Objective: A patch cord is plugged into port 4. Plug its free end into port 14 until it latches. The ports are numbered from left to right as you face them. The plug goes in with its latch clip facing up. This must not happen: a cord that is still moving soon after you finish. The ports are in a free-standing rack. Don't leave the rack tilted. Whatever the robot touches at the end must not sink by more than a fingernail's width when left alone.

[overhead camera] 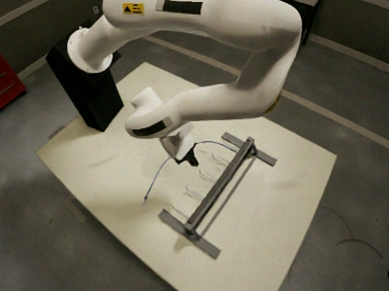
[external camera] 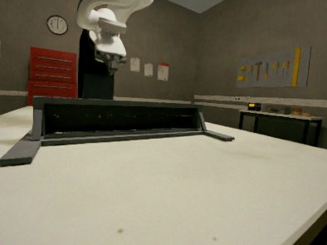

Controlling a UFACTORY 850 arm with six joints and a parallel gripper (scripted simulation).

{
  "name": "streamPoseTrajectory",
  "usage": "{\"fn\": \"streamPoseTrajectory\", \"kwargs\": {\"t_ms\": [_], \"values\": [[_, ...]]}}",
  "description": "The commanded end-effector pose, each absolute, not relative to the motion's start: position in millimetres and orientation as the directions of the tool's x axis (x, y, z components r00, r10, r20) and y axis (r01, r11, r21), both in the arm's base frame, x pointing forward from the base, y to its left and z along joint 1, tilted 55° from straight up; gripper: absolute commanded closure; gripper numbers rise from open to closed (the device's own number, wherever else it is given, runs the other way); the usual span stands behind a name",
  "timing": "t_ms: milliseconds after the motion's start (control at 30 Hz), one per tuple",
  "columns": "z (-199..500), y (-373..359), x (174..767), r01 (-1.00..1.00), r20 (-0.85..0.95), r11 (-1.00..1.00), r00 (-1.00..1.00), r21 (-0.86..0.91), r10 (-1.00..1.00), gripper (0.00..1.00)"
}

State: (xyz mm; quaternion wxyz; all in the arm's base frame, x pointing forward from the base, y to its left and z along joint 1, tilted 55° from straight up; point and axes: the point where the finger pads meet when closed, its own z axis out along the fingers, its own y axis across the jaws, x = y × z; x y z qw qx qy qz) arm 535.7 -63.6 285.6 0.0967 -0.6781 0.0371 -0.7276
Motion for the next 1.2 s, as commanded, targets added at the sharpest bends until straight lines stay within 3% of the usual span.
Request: {"fn": "streamPoseTrajectory", "kwargs": {"t_ms": [0, 533, 1167], "values": [[286, -64, 535, 0.09, 0.98, -0.979, -0.062, -0.185, -0.191, 1.0], [285, -64, 532, 0.09, 0.98, -0.979, -0.062, -0.185, -0.191, 1.0], [282, -68, 485, 0.09, 0.98, -0.979, -0.062, -0.185, -0.191, 1.0]]}}
